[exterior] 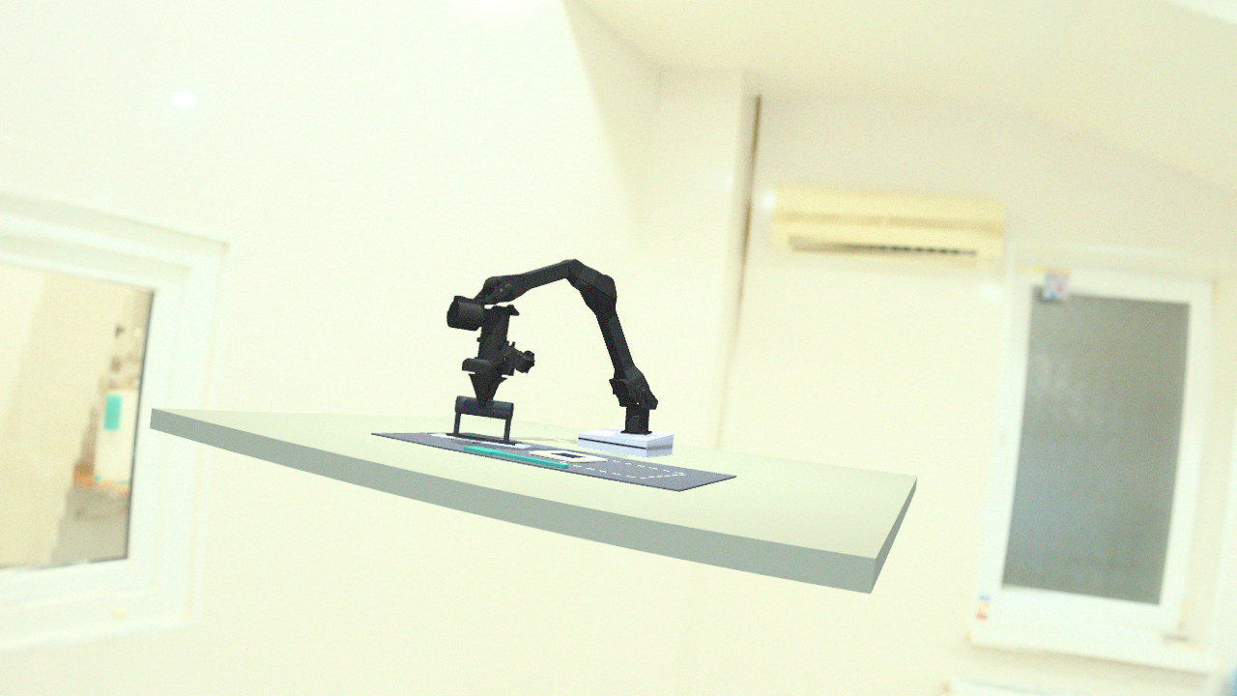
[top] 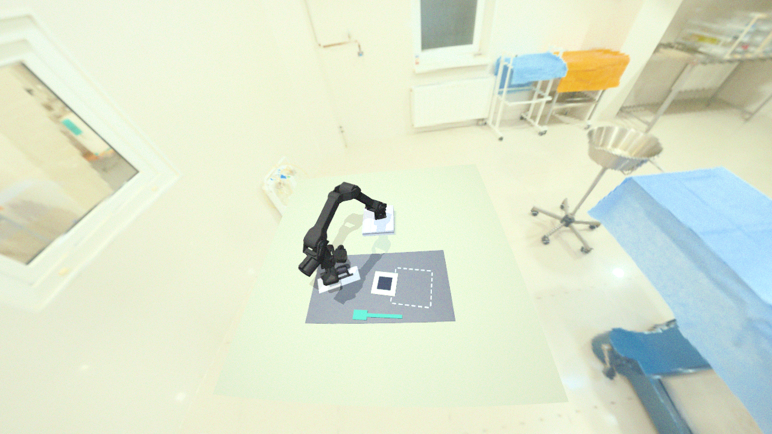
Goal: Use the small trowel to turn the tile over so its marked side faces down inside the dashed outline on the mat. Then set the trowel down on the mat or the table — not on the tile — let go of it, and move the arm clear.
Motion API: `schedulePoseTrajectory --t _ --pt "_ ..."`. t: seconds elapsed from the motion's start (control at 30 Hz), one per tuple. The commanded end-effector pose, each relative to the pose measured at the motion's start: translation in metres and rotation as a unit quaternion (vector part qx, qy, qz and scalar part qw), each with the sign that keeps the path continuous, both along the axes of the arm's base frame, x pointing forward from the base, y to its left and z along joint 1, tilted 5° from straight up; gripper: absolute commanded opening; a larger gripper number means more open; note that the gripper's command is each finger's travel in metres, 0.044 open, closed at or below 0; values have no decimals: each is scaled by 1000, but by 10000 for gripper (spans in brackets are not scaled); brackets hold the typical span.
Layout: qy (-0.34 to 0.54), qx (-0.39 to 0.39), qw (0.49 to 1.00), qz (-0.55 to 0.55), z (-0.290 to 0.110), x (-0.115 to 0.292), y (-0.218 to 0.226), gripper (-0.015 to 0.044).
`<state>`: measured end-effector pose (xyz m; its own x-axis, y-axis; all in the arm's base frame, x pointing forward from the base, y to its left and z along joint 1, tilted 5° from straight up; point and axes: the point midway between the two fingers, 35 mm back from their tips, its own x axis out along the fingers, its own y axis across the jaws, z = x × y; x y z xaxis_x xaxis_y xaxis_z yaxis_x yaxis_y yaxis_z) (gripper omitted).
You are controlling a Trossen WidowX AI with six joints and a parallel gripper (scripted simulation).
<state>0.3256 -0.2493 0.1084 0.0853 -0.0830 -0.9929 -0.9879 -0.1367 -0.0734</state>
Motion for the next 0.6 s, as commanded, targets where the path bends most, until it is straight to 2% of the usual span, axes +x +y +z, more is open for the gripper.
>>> schedulePoseTrajectory --t 0.0,0.3,0.57 --pt "-9 12 997 -71 -1 1 2 130" --pt "-19 23 979 -199 -1 1 2 130" --pt "-19 24 977 -209 -1 1 2 130"
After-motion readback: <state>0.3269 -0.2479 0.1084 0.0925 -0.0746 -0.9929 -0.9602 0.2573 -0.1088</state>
